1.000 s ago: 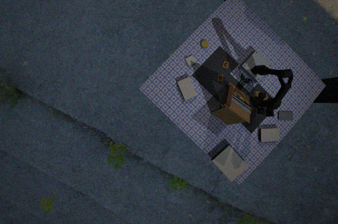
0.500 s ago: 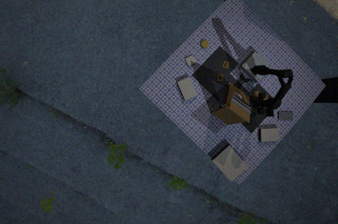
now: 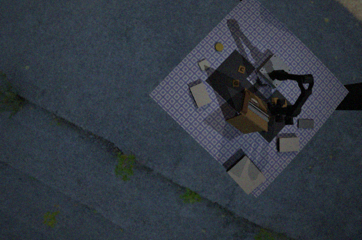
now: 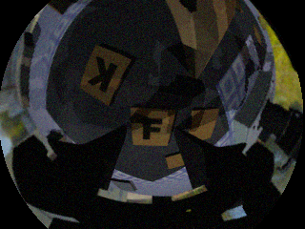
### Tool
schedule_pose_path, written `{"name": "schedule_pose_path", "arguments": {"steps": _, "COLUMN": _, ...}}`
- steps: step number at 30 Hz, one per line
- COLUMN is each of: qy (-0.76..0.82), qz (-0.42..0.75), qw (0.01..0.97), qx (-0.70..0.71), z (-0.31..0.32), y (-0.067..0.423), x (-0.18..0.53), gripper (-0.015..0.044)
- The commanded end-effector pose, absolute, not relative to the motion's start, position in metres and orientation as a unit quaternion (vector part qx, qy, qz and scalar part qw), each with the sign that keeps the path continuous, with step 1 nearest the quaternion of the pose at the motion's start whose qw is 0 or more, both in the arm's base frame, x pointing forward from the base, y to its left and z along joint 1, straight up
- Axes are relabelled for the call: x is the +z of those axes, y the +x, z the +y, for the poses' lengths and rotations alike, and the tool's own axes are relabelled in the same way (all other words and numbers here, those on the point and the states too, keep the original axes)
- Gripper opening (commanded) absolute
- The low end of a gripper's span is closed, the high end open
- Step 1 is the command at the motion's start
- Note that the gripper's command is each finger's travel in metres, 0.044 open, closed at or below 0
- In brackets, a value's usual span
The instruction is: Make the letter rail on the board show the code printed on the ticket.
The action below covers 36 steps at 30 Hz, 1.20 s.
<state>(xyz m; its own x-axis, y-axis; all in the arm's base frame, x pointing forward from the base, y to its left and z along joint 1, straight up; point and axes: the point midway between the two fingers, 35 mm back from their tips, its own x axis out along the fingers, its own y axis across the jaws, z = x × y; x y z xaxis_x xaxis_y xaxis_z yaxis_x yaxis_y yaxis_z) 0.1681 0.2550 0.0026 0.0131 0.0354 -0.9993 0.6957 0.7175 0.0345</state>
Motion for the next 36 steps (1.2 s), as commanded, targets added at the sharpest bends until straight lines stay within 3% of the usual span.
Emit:
{"name": "schedule_pose_path", "arguments": {"steps": 1, "qy": 0.279, "qz": 0.654, "qw": 0.656, "qx": -0.254, "z": 0.2539, "y": 0.1681, "x": 0.0015, "gripper": 0.034}}
{"name": "schedule_pose_path", "arguments": {"steps": 18, "qy": 0.279, "qz": 0.654, "qw": 0.656, "qx": -0.254, "z": 0.2545, "y": 0.1686, "x": 0.0016, "gripper": 0.0233}}
{"name": "schedule_pose_path", "arguments": {"steps": 27, "qy": 0.279, "qz": 0.654, "qw": 0.656, "qx": -0.254, "z": 0.2542, "y": 0.1668, "x": 0.0076, "gripper": 0.0}}
{"name": "schedule_pose_path", "arguments": {"steps": 36, "qy": 0.279, "qz": 0.654, "qw": 0.656, "qx": -0.254, "z": 0.2537, "y": 0.1654, "x": 0.0115, "gripper": 0.0}}
